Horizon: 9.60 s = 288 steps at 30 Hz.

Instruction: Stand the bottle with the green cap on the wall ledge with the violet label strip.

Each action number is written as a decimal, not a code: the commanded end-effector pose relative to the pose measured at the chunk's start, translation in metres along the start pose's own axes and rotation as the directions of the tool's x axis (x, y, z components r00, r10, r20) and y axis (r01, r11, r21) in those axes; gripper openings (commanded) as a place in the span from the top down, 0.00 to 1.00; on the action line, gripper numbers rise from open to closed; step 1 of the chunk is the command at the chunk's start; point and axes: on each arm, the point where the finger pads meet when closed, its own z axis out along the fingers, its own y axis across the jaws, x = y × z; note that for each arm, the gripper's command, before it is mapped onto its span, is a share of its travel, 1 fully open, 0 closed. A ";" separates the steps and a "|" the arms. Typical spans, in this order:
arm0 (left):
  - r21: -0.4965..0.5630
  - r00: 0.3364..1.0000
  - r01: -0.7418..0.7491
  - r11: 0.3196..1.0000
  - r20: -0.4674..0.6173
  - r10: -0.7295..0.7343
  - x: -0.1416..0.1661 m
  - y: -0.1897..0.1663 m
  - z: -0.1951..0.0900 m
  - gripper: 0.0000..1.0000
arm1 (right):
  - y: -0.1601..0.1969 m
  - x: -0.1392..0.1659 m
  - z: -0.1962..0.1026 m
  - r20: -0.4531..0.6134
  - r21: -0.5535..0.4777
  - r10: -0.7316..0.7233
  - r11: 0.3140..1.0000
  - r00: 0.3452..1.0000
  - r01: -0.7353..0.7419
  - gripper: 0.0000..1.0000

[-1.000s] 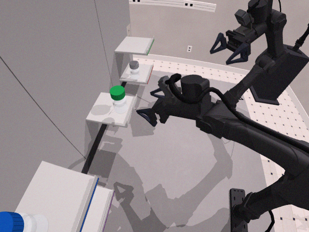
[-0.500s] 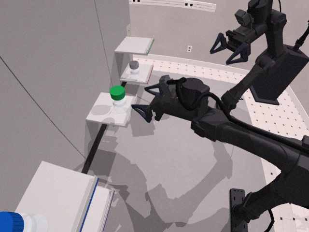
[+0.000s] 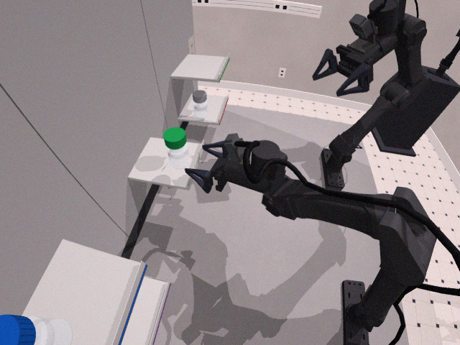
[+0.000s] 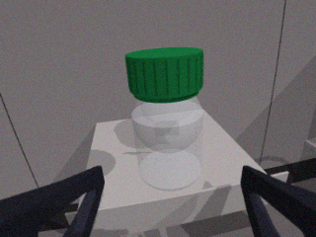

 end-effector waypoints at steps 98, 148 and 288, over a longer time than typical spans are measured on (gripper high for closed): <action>-0.003 0.996 0.019 1.000 0.091 -0.019 -0.109 0.005 0.043 0.48 | 0.002 -0.004 -0.006 0.007 -0.001 0.000 1.000 1.000 0.000 0.11; 0.122 0.968 0.056 0.991 0.238 -0.084 -0.161 0.249 -0.127 0.48 | 0.108 -0.093 0.160 0.083 -0.212 -0.119 0.968 0.989 0.134 0.11; -0.368 0.993 0.013 0.930 0.110 0.030 0.005 0.427 -0.061 0.48 | 0.216 -0.051 0.271 0.009 -0.347 -0.223 0.914 0.975 0.212 0.11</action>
